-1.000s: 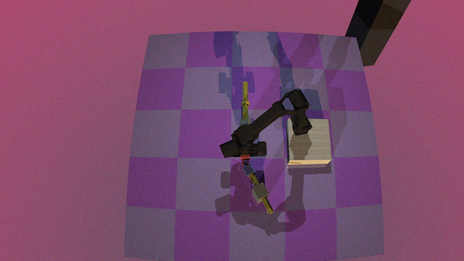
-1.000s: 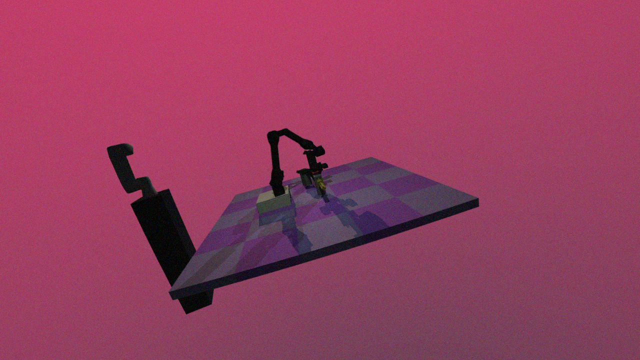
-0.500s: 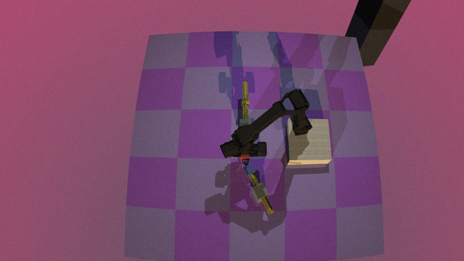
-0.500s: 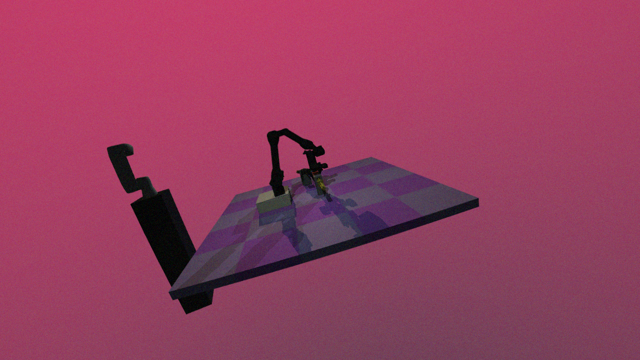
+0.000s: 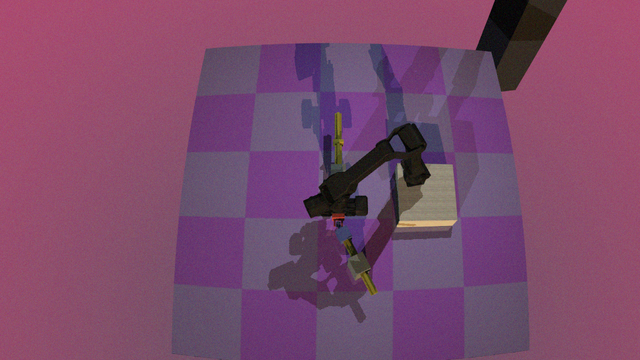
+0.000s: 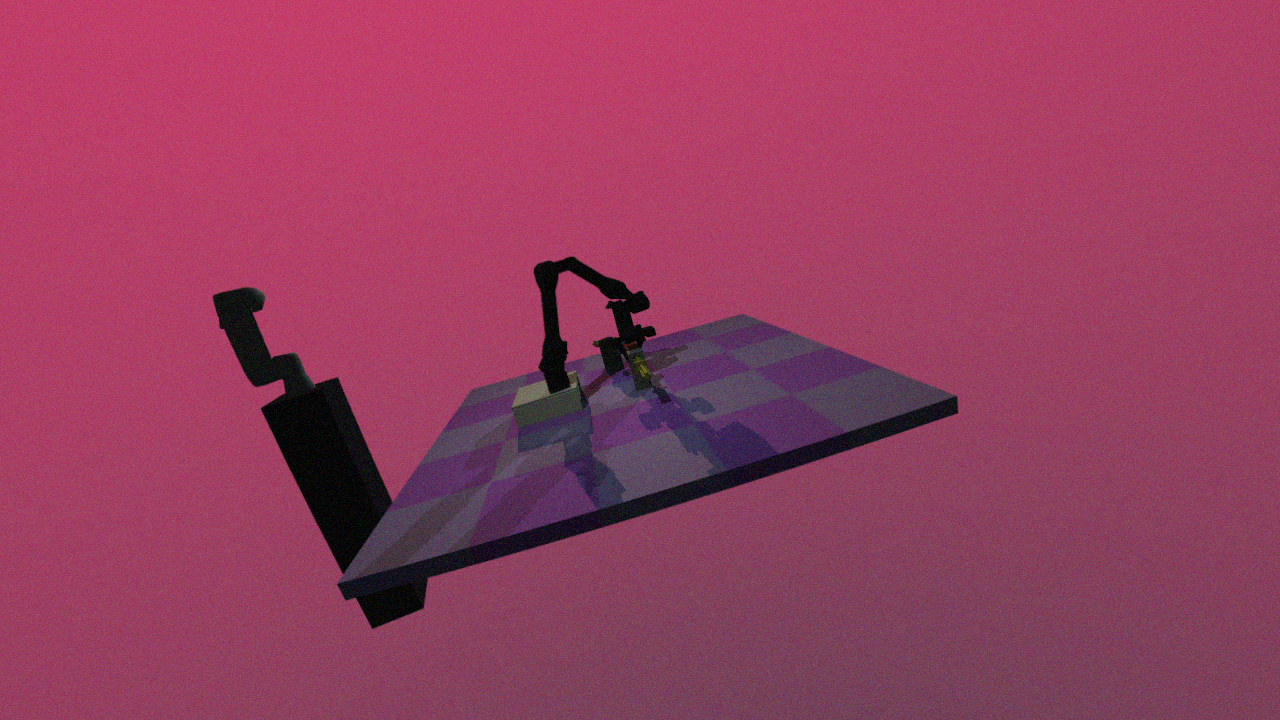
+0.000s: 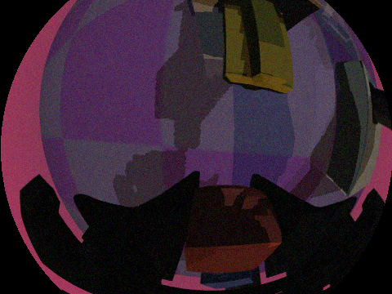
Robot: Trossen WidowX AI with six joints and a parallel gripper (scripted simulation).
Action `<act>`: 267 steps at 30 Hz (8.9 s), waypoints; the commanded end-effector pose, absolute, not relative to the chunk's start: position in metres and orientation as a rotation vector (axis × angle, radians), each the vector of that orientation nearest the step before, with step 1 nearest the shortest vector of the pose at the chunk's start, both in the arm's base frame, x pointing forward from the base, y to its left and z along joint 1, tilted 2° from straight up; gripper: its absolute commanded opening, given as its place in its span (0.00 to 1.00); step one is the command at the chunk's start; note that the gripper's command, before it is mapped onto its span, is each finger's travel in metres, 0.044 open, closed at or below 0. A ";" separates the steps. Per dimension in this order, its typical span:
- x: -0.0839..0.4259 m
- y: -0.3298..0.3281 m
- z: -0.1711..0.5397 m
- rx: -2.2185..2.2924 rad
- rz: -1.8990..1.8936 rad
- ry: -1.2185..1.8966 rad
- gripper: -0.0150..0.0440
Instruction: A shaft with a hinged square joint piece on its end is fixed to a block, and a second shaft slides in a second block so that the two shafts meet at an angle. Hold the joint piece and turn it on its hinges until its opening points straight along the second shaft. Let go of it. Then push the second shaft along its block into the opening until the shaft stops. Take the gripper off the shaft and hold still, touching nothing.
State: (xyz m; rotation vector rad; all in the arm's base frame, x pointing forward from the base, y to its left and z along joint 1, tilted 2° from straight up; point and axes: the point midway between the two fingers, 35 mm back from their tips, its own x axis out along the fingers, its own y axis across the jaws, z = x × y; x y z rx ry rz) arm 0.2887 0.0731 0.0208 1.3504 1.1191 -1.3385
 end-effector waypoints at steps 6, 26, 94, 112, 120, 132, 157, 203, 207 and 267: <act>0.289 0.073 0.021 1.350 -1.338 1.120 0.81; 0.289 0.073 0.030 1.363 -1.331 1.129 1.00; 0.285 0.073 0.184 0.188 -0.165 1.567 1.00; 0.284 0.037 0.158 0.765 -0.487 1.582 1.00; 0.281 0.021 0.148 1.034 -0.636 1.563 1.00; 0.276 -0.001 0.135 1.440 -0.855 1.505 1.00; 0.272 -0.034 0.126 1.661 -0.941 1.422 1.00; 0.226 -0.242 0.131 0.149 -0.190 1.573 1.00; 0.225 -0.242 0.131 0.144 -0.188 1.574 1.00; 0.222 -0.247 0.054 1.346 -1.345 1.067 1.00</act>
